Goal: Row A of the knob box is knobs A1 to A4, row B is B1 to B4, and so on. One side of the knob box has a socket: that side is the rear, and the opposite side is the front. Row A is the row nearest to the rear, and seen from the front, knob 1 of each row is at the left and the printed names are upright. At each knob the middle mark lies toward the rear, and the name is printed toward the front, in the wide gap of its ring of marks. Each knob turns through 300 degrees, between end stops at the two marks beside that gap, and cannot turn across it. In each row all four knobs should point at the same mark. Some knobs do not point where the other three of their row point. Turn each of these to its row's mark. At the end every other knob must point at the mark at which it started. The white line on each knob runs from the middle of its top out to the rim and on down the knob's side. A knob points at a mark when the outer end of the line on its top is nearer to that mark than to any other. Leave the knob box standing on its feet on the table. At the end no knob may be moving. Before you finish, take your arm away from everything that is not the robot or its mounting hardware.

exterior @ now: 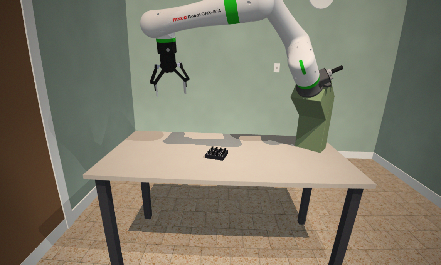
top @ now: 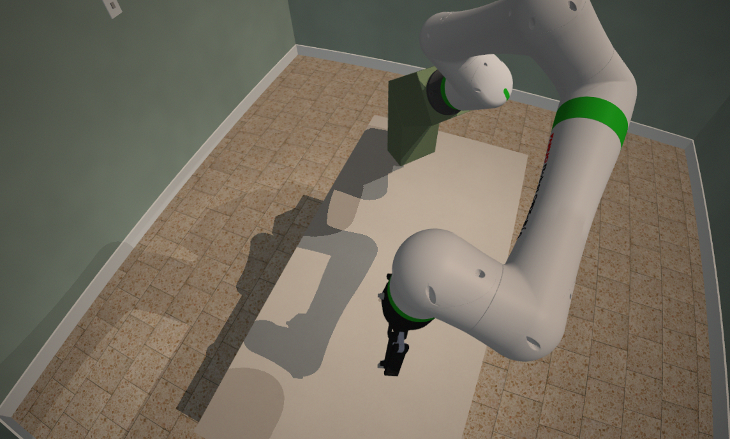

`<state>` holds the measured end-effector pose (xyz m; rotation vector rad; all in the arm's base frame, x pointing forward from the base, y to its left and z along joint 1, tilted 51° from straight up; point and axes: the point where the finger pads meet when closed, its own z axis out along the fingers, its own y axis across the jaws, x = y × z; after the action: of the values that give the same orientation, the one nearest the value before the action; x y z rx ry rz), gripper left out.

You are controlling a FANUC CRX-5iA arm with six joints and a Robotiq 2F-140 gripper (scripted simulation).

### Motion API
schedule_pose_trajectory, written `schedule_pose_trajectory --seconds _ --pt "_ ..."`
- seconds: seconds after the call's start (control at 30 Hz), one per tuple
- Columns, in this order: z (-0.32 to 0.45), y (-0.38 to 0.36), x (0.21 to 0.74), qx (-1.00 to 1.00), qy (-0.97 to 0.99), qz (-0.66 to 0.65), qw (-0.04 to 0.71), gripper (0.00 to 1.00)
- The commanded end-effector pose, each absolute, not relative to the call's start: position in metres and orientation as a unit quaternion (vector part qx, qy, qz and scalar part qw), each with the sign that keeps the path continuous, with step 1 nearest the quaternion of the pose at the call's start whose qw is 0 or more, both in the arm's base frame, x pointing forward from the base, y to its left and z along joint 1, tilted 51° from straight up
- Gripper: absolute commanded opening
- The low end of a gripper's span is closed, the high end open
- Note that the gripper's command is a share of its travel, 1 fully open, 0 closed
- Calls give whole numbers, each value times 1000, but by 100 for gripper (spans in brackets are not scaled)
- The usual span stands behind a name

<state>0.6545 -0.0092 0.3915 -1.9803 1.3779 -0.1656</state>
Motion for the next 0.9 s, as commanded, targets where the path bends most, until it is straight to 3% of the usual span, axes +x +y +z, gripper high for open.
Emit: schedule_pose_trajectory --seconds 0.0,0.6,0.87 --pt "392 -9 654 -766 533 -64 354 100" --pt "391 -8 655 -767 531 -64 355 100" --pt "337 42 653 -812 437 -78 379 100"
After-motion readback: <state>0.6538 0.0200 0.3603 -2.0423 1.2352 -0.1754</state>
